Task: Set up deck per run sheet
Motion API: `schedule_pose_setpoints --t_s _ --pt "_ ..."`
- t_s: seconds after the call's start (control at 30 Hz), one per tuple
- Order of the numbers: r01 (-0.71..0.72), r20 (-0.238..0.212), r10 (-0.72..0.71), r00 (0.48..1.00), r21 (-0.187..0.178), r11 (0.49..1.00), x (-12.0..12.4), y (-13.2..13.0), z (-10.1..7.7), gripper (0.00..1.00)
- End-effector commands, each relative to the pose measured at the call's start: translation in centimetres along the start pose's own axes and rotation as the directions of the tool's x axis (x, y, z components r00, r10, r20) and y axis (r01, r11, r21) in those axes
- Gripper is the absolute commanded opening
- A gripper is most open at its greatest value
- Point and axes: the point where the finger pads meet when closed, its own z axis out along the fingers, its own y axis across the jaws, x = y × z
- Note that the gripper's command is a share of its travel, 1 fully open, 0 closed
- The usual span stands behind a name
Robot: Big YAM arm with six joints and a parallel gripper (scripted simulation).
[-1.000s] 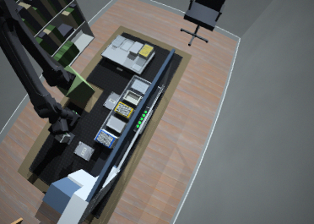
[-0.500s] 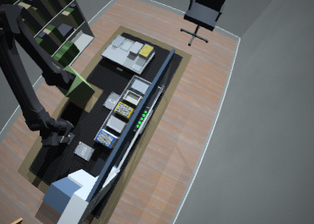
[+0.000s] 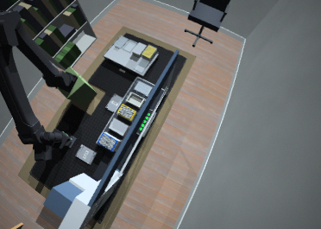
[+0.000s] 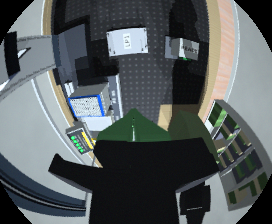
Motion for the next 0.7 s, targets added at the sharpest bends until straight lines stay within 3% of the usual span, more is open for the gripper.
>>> schedule_pose_setpoints --t_s 0.0,0.67 --pt "0.043 0.049 -0.041 0.998 -0.038 0.998 -1.72 2.32 -1.97 0.0" --pt "0.034 0.049 -0.032 0.998 -0.037 0.999 -1.87 2.12 -1.93 0.0"
